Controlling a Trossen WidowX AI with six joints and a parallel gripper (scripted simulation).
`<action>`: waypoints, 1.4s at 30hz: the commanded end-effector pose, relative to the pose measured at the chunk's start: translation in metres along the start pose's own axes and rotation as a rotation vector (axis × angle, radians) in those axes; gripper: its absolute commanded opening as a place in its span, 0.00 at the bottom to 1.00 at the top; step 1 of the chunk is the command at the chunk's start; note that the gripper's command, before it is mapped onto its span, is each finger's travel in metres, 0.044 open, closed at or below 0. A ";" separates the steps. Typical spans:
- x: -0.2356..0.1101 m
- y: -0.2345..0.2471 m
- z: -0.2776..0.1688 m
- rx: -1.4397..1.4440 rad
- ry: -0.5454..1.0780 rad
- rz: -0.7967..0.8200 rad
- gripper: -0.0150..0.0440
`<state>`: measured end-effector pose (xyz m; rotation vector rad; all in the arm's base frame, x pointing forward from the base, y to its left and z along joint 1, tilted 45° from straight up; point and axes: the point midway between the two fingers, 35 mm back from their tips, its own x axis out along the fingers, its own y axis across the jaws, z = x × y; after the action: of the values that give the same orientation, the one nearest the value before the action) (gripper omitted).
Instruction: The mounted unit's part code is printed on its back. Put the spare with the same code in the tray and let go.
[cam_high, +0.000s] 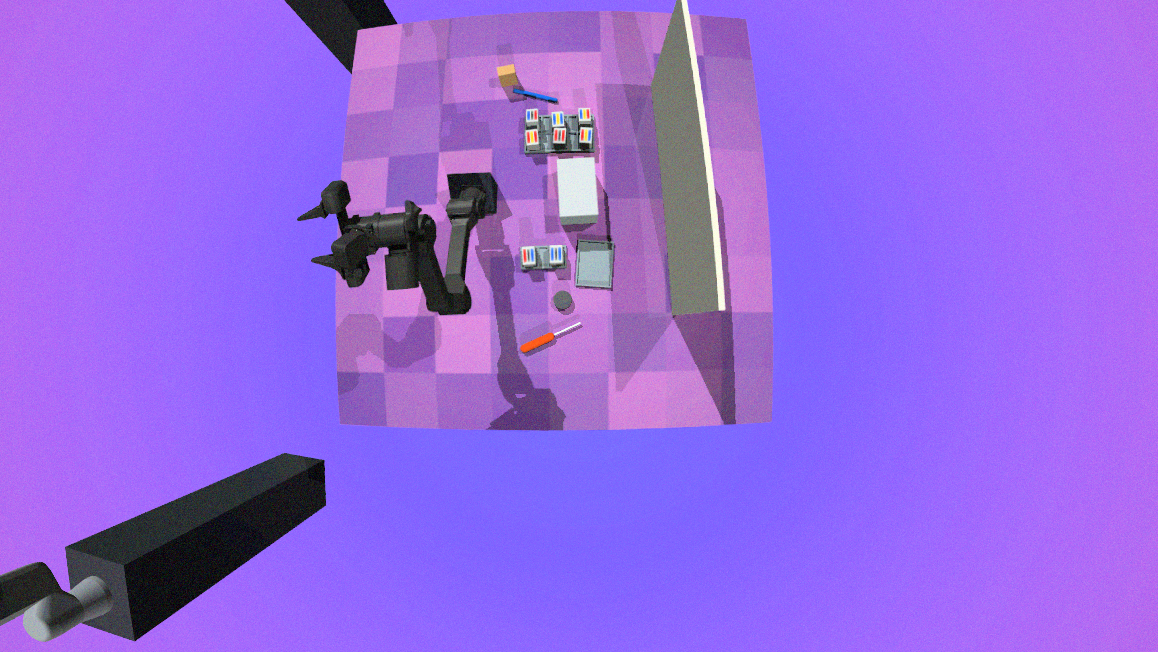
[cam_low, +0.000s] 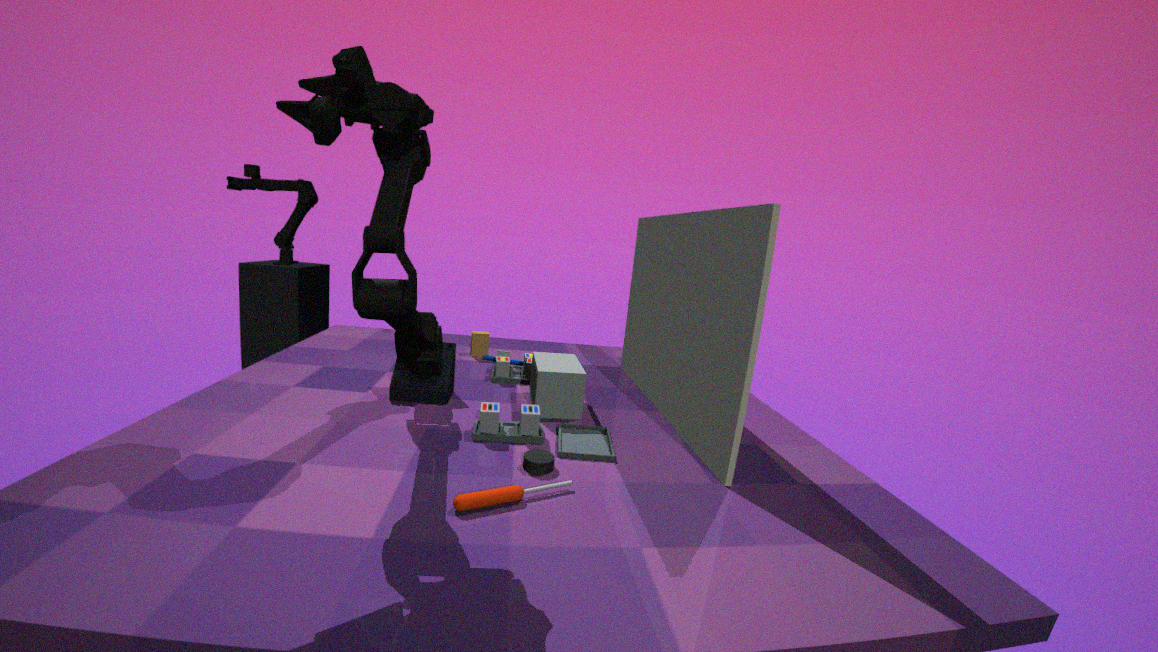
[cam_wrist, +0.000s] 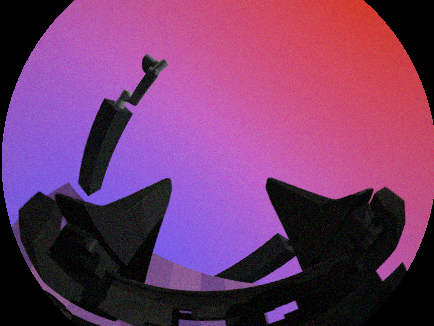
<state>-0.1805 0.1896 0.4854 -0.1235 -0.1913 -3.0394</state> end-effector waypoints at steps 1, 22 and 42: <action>0.000 0.000 0.000 0.000 0.000 0.000 0.98; -0.108 -0.175 0.010 0.399 -0.388 -0.622 1.00; -0.359 -0.280 -0.130 0.902 -0.586 -1.603 1.00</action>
<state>0.0900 0.4798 0.3322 -1.2290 -2.3417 -3.5151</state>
